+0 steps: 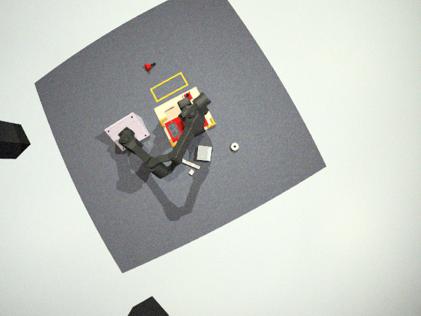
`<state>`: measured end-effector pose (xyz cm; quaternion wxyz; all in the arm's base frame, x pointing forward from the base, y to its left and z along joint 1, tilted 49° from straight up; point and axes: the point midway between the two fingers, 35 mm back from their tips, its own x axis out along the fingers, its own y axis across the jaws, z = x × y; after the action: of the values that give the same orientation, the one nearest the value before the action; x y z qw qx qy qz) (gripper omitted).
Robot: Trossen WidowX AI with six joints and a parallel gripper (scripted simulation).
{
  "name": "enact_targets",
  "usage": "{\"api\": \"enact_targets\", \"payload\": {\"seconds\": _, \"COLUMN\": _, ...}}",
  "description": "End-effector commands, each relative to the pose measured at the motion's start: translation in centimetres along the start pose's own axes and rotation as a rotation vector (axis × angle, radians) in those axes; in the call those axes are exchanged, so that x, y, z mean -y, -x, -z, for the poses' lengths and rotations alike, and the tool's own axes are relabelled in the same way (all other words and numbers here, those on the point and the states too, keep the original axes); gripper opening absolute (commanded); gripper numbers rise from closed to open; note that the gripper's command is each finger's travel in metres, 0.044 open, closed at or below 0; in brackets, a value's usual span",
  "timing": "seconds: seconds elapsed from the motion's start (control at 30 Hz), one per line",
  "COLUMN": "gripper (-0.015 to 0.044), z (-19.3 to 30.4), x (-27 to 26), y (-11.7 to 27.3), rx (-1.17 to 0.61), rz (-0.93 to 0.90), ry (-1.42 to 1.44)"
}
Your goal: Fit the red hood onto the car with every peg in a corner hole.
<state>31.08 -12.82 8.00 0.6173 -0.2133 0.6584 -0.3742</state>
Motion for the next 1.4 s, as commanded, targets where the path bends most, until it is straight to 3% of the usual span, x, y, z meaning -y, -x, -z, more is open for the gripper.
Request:
{"api": "enact_targets", "payload": {"seconds": 0.0, "gripper": 0.0000, "z": 0.0, "x": 0.1, "y": 0.1, "rx": 0.005, "rz": 0.000, "ry": -0.002}}
{"api": "enact_targets", "payload": {"seconds": 1.37, "gripper": 0.0000, "z": -0.1, "x": 0.1, "y": -1.2, "rx": 0.005, "rz": 0.000, "ry": -0.002}}
